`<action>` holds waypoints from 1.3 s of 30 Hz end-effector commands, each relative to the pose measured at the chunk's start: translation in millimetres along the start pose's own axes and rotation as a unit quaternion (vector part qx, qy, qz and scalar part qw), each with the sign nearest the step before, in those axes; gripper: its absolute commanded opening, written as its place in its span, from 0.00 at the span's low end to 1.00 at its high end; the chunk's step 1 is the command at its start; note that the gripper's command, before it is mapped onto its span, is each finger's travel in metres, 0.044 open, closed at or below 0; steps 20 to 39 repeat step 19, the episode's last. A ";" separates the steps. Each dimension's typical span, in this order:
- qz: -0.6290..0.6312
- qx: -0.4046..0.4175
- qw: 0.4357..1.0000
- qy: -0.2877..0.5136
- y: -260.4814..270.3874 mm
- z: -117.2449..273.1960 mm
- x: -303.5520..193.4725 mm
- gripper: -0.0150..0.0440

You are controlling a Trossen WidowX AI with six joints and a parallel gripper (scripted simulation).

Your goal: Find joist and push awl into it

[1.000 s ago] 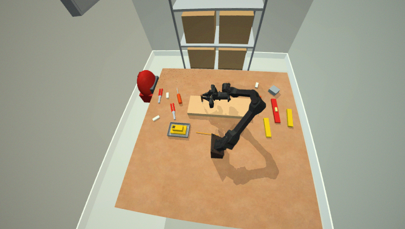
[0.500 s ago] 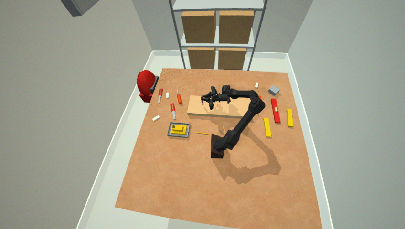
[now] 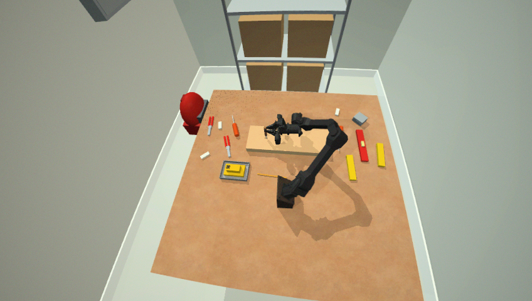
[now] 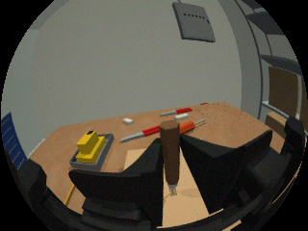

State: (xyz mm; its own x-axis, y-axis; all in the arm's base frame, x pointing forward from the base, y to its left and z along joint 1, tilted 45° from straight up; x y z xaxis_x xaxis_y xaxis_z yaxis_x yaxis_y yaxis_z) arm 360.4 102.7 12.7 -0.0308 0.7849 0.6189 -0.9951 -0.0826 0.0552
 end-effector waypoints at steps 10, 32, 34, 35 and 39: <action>0.000 0.000 1.000 0.002 -0.4 -1.1 -2.4 0.25; 0.000 0.000 1.000 0.000 -0.2 -0.3 -1.1 0.25; 0.000 0.000 1.000 0.000 -0.2 -0.3 -1.1 0.25; 0.000 0.000 1.000 0.000 -0.2 -0.3 -1.1 0.25; 0.000 0.000 1.000 0.000 -0.2 -0.3 -1.1 0.25</action>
Point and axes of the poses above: the point midway between the two fingers, 35 mm back from their tips, its own z axis back along the fingers, its own y axis across the jaws, x = y × z, the point moved 10 cm from there along z, back along the fingers, and after that the axes turned 10 degrees about -z, right-handed, at the moved point
